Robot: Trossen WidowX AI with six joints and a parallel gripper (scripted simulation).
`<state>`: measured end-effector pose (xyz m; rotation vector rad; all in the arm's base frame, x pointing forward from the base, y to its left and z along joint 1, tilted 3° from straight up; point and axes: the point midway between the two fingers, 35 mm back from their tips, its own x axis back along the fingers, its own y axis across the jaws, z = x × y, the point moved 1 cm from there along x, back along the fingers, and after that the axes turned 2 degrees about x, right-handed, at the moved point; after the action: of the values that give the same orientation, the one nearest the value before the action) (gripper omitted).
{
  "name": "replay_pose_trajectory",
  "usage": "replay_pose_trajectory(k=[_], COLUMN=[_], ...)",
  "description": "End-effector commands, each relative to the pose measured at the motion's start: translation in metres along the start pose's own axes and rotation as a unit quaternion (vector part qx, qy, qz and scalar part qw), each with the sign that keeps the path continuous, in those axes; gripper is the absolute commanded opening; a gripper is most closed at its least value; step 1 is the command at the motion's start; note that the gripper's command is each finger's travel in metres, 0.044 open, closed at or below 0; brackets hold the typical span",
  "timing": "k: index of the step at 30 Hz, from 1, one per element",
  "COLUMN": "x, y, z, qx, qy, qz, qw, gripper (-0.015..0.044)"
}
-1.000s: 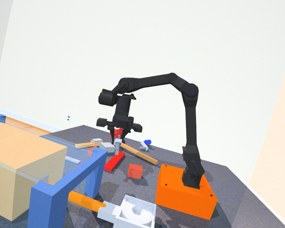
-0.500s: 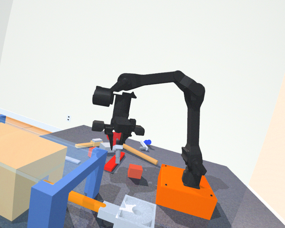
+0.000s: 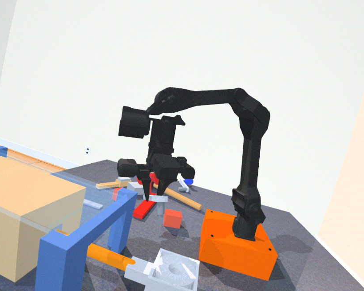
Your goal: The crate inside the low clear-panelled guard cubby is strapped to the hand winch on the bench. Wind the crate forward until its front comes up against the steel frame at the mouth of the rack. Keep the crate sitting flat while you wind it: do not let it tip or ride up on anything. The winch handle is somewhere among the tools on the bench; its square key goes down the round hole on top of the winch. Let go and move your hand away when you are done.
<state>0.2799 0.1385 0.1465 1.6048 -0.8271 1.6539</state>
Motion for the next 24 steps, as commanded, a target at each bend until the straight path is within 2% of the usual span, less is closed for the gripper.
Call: replay_pose_trajectory(k=[1, 13, 24], x=[0.004, 0.012, 0.022], y=[0.002, 0.010, 0.019], z=[-0.019, -0.072, -0.098], qx=[0.012, 0.054, 0.063], qy=[0.009, 0.043, 0.121], qz=[0.001, 0.002, 0.022], qw=[1.000, 0.998, 0.990], gripper=[0.0000, 0.0000, 0.0000])
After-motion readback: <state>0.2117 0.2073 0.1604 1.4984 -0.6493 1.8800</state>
